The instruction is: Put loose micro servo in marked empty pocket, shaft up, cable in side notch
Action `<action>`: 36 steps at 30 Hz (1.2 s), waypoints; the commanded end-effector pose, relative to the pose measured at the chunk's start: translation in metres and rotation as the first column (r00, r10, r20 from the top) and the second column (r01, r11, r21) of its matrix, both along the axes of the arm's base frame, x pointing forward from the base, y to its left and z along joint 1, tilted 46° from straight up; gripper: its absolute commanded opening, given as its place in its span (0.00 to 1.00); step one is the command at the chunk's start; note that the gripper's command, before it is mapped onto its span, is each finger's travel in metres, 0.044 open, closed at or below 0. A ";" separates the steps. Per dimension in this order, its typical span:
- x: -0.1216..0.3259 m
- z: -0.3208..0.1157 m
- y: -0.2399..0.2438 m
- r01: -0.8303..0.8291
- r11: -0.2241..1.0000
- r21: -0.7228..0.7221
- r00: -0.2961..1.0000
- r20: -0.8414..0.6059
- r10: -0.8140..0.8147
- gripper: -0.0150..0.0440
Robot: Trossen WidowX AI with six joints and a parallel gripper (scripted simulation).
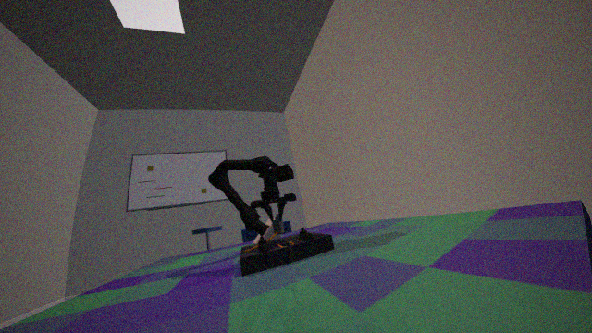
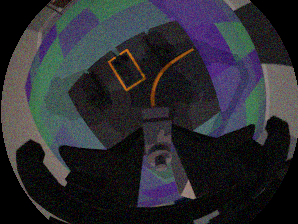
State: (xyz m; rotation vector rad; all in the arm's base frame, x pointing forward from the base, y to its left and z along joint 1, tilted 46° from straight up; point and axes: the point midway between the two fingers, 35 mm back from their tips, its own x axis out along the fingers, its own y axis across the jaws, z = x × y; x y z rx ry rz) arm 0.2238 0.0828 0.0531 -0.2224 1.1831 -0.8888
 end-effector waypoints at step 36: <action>0.071 0.009 0.003 -0.324 0.946 0.006 0.898 -0.313 0.310 0.25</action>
